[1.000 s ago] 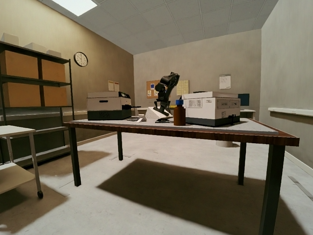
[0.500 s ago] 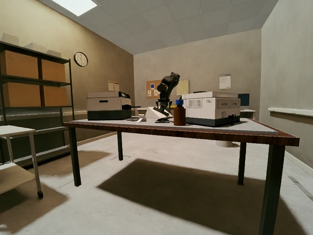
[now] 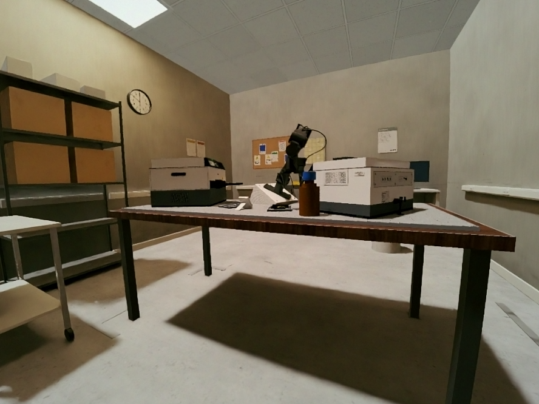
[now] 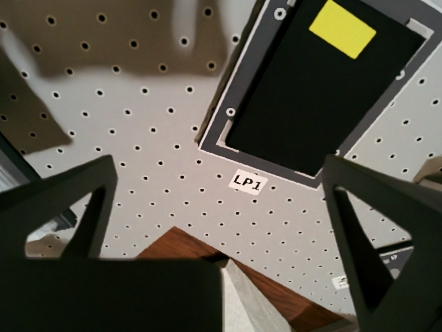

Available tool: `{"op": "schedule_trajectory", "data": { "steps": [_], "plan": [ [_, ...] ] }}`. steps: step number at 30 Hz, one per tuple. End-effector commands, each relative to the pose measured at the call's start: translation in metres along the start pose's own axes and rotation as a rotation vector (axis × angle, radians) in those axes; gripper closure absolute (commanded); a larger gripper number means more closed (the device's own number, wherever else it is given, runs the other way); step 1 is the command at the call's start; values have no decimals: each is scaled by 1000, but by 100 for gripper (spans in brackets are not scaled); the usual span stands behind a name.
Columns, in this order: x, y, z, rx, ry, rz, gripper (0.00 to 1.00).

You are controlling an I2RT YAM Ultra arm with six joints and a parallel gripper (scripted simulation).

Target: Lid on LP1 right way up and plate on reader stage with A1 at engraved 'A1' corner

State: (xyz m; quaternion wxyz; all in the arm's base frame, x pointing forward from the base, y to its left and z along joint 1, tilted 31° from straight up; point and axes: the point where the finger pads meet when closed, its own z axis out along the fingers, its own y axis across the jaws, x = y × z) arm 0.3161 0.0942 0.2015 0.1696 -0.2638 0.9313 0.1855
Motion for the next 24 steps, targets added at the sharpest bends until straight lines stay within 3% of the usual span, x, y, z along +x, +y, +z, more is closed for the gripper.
{"op": "schedule_trajectory", "data": {
  "steps": [1,24],
  "plan": [
    [-6,13,-20,37,-28,-136,0],
    [-2,73,-33,49,-10,-640,0]
  ]
}}
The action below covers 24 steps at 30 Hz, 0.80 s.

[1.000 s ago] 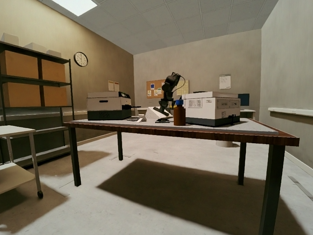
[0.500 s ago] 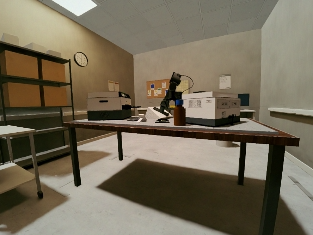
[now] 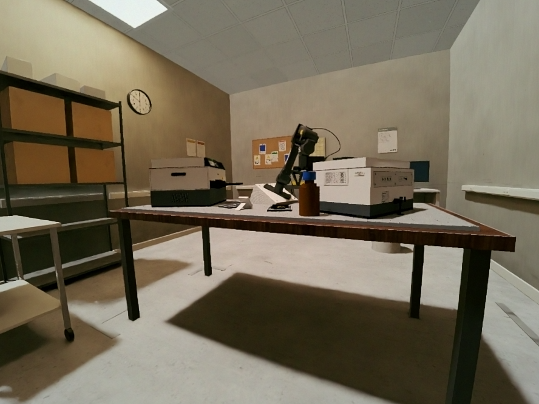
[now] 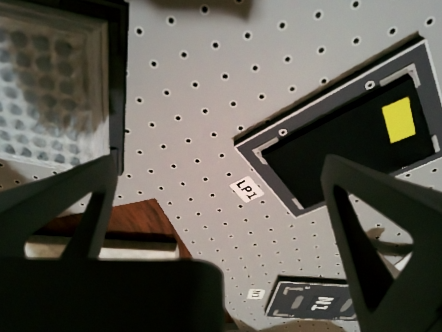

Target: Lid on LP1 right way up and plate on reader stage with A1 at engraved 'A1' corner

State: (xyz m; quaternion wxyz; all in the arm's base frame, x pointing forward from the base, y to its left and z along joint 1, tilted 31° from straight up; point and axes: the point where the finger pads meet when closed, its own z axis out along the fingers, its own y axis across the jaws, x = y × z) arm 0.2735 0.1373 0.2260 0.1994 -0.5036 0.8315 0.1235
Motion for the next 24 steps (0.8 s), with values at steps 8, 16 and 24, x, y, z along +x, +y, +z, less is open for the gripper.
{"op": "schedule_trajectory", "data": {
  "steps": [8,16,24],
  "plan": [
    [-18,28,-30,53,-28,-314,0],
    [-22,47,-37,58,-29,-473,0],
    [-25,70,-46,66,-31,-685,0]
  ]
}}
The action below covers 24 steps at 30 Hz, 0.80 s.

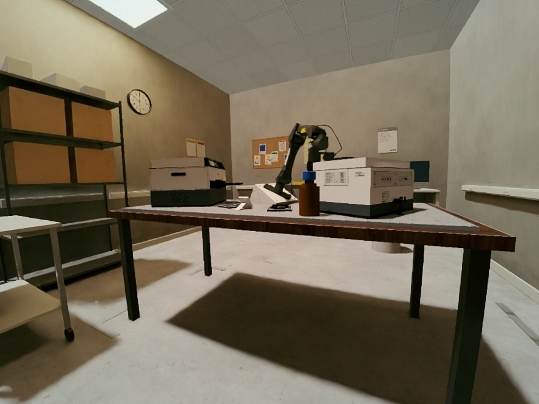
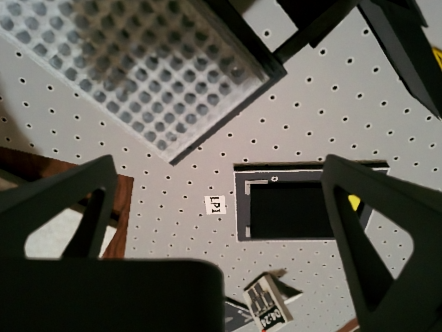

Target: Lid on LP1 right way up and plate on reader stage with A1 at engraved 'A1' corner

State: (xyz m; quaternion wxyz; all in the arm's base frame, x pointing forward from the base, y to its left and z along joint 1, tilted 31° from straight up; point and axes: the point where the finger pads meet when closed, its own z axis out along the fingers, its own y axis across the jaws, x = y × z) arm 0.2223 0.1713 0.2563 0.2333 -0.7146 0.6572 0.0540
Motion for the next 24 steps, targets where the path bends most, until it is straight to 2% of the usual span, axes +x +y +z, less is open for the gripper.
{"op": "schedule_trajectory", "data": {
  "steps": [1,24],
  "plan": [
    [-12,7,-24,50,-16,-141,0],
    [-35,48,-50,84,-31,-670,0]
  ]
}}
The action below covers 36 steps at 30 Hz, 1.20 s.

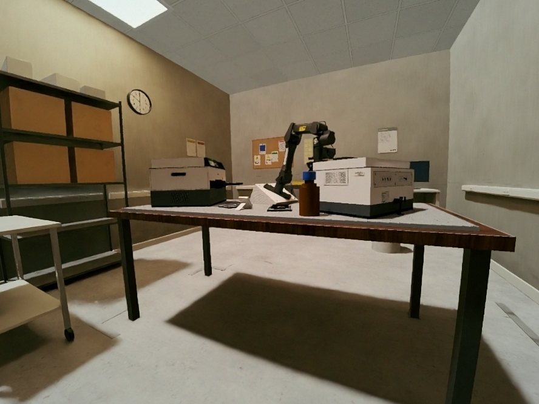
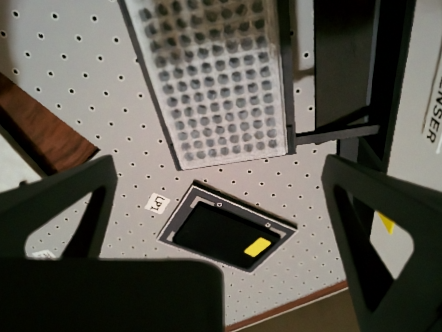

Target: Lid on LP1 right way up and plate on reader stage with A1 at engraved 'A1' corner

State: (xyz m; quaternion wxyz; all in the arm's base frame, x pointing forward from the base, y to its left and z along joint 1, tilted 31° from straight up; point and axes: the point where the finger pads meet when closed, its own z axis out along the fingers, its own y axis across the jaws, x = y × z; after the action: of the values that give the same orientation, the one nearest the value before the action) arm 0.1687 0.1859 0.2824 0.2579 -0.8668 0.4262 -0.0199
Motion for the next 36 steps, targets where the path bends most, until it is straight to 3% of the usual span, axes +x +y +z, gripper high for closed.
{"op": "schedule_trajectory", "data": {
  "steps": [1,5,7,8,18,19,20,22,35,36],
  "plan": [
    [-6,0,-21,47,-1,-95,0],
    [-12,3,-24,56,-14,-202,0],
    [-9,2,-25,59,-10,-199,0],
    [-8,2,-14,32,-6,-193,0],
    [-8,3,-14,32,-6,-193,0],
    [-10,2,-23,58,-12,-203,0],
    [-11,-3,-22,79,-13,-209,0],
    [-10,5,-8,41,-12,-210,0],
    [-10,5,6,41,-9,-196,0],
    [-11,-1,1,66,-11,-196,0]
  ]
}}
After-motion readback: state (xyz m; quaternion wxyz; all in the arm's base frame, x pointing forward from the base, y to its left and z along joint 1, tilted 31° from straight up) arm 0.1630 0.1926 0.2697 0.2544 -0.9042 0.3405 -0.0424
